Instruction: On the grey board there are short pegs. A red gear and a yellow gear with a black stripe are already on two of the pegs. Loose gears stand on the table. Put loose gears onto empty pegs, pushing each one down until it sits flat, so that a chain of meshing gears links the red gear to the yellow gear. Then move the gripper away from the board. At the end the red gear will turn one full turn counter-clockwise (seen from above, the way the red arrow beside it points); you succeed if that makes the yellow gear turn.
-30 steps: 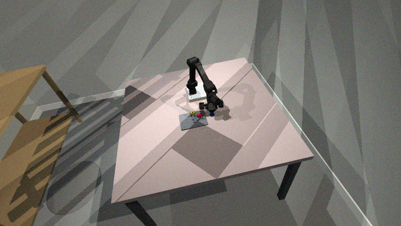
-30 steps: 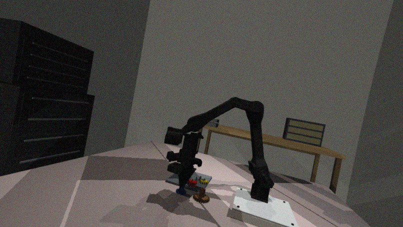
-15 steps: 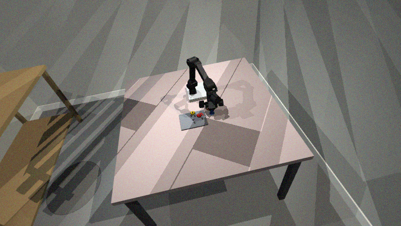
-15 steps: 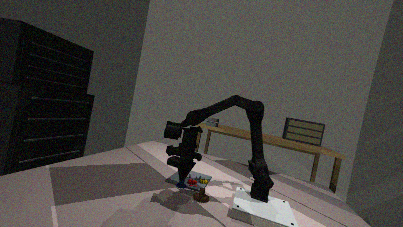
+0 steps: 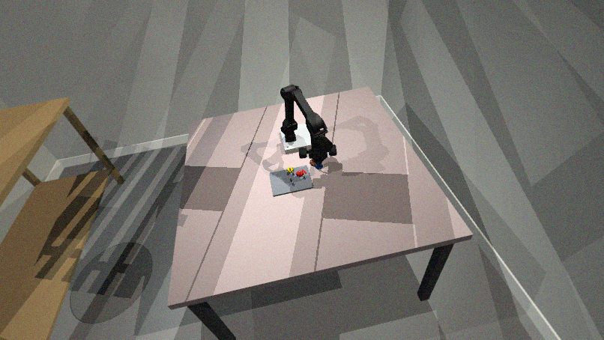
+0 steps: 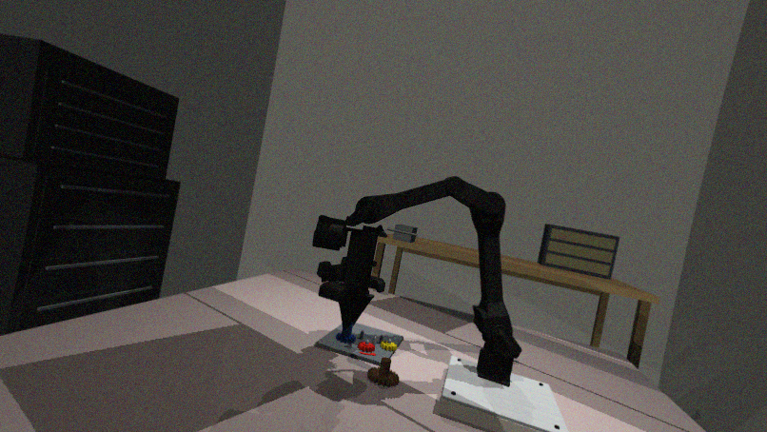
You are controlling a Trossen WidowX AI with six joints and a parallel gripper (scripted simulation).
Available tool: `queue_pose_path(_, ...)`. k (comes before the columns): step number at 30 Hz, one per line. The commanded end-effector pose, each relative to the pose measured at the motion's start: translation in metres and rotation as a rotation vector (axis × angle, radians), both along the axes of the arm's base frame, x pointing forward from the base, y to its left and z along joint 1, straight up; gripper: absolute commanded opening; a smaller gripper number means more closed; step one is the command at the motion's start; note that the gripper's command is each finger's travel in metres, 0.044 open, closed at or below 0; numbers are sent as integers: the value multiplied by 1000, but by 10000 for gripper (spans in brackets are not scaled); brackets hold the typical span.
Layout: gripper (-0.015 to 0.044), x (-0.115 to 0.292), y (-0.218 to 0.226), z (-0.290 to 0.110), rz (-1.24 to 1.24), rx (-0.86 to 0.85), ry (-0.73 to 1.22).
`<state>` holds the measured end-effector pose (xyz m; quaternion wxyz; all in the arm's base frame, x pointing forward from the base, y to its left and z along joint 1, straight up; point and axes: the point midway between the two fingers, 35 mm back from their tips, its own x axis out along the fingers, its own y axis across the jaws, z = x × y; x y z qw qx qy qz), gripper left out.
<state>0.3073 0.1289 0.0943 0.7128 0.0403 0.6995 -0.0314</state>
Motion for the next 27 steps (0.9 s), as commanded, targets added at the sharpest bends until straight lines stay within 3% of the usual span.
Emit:
queue_pose_path(1, 0, 2, 0, 11, 5, 1, -13)
queue_pose_path(27, 0, -1, -6, 69, 5, 0, -13)
